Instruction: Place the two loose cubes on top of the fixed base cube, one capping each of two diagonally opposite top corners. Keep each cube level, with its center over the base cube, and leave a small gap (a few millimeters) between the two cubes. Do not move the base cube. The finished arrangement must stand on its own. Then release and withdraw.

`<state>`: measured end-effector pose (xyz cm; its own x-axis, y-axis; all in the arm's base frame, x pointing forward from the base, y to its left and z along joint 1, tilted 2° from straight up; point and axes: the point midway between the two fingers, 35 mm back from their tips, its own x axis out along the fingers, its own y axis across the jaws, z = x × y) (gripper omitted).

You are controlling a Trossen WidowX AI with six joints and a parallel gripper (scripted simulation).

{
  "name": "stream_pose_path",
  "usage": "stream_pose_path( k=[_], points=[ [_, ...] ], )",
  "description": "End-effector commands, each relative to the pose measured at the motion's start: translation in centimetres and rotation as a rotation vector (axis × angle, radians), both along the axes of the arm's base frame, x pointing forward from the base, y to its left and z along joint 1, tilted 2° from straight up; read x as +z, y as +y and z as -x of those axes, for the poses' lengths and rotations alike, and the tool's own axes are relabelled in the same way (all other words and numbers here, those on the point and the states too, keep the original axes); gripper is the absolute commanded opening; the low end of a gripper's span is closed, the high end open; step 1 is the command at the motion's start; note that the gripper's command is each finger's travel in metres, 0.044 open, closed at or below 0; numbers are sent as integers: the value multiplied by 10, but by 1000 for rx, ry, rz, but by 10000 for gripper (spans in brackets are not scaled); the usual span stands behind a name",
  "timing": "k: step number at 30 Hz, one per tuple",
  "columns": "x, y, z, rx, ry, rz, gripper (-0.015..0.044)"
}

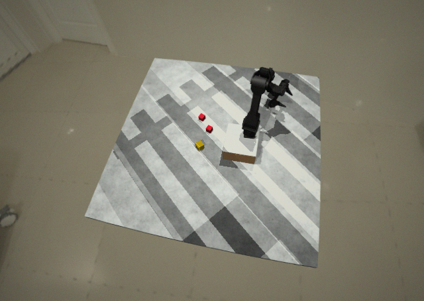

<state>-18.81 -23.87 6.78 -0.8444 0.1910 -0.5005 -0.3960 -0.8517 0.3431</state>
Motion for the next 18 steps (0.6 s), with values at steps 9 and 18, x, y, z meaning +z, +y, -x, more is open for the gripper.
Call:
stream_pose_path(
  k=[9, 18],
  points=[
    [-11, -47, -67, 374, -190, -218, 265],
    [-21, -79, -165, 866, -352, -501, 265]
  ],
)
